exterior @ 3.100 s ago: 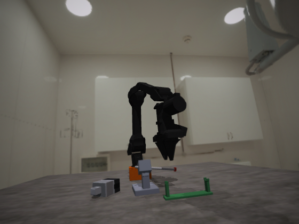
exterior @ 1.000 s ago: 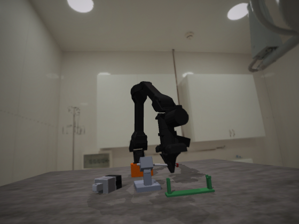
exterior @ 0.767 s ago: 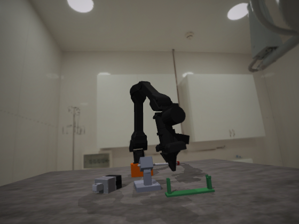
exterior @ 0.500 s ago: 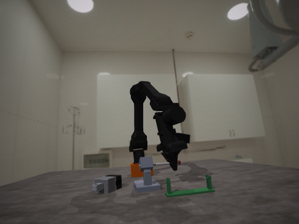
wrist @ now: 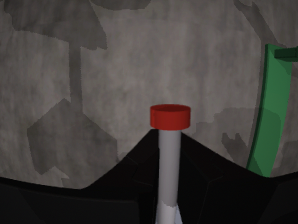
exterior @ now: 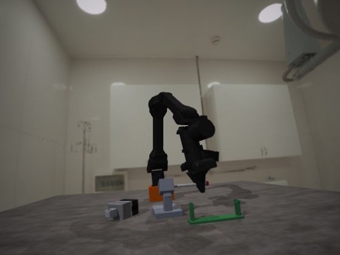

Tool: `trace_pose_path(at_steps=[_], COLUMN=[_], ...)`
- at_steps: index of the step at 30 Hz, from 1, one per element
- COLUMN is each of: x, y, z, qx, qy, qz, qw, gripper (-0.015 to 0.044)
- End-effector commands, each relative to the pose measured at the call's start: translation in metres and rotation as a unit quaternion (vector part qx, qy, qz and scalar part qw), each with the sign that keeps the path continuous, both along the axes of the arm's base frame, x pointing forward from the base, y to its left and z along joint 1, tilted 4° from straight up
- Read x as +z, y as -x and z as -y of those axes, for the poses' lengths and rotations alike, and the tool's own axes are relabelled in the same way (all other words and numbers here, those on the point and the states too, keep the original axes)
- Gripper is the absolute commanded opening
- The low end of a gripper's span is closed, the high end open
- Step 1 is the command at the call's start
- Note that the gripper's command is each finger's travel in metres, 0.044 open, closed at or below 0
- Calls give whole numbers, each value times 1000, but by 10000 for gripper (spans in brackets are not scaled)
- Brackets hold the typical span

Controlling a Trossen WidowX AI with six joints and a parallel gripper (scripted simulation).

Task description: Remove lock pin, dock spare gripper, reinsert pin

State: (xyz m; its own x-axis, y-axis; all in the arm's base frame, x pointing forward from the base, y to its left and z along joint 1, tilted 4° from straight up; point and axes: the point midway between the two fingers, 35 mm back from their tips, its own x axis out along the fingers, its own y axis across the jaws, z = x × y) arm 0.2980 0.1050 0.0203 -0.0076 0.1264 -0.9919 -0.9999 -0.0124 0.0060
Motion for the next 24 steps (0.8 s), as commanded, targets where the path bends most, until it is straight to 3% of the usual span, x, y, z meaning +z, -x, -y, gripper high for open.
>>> trace_pose_path(at_steps=[1,24], x=[0,0], y=[1,0], z=[-4,-22], qx=[-1,0], qy=[-1,1], qz=[0,-1], qw=[1000,1000], gripper=[0,0])
